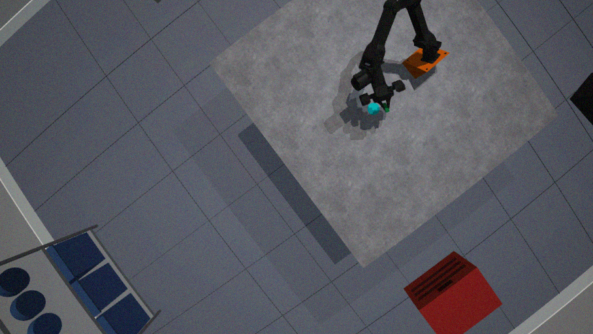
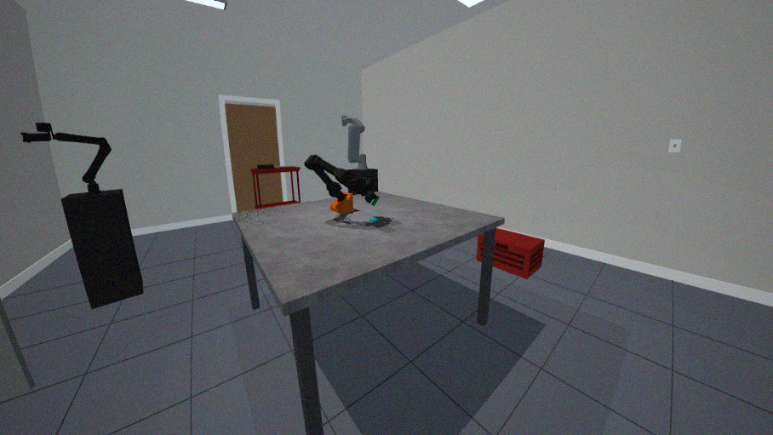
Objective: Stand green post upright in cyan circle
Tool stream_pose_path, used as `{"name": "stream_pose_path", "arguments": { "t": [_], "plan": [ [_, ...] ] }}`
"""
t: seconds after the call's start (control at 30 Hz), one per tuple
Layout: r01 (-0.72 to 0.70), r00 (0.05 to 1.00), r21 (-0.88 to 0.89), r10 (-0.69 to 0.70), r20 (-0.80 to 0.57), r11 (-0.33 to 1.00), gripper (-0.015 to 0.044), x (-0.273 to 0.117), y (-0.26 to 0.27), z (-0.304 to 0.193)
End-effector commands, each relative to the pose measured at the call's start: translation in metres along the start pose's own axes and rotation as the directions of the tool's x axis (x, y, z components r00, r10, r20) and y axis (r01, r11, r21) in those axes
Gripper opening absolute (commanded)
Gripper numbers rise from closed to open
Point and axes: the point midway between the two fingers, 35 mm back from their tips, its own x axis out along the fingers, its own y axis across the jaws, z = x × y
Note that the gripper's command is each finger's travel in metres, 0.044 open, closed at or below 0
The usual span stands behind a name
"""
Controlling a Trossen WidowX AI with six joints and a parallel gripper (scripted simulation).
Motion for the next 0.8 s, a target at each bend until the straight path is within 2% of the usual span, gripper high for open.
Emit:
{"name": "stream_pose_path", "arguments": {
  "t": [0.0,0.77],
  "plan": [
    [0.002,0.999,-0.013,-0.002,0.034,1.0,0.0023,-0.001,0.002,0.0],
    [0.056,0.98,-0.07,-0.042,0.197,0.996,0.0023,-0.011,0.0,0.001]
  ]
}}
